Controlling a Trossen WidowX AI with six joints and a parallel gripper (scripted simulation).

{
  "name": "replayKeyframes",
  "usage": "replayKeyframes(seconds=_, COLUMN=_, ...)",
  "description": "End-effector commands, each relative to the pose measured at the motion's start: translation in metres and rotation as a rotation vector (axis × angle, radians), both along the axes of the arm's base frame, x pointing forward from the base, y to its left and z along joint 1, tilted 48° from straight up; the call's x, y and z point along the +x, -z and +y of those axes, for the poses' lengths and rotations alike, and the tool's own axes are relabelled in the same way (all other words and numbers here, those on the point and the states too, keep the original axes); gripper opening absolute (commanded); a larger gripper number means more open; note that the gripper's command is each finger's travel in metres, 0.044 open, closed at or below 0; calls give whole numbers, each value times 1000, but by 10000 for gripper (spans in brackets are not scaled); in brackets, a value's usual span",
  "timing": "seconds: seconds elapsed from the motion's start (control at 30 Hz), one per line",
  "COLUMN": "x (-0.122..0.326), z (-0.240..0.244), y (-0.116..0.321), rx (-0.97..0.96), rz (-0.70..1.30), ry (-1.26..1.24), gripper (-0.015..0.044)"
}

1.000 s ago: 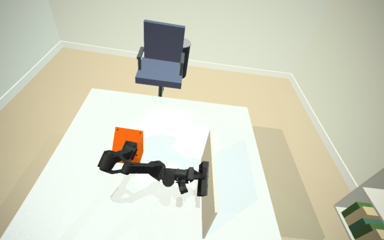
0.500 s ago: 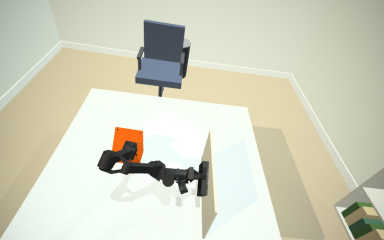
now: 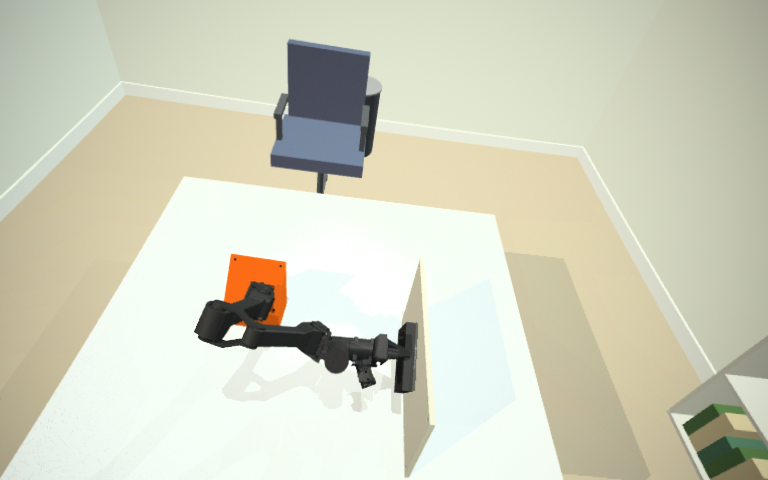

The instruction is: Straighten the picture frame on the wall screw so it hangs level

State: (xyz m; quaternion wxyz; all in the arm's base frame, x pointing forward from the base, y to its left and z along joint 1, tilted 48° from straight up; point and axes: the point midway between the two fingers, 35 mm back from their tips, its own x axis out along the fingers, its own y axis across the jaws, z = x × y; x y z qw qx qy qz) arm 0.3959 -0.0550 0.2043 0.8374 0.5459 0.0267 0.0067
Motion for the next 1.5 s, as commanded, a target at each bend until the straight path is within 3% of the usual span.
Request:
replayKeyframes(seconds=0.0, x=1, z=2, y=-3, rx=3, rz=-8, ry=-8, gripper=0)
replayKeyframes(seconds=1.47, x=0, z=8, y=2, rx=4, rz=-8, ry=-8, gripper=0)
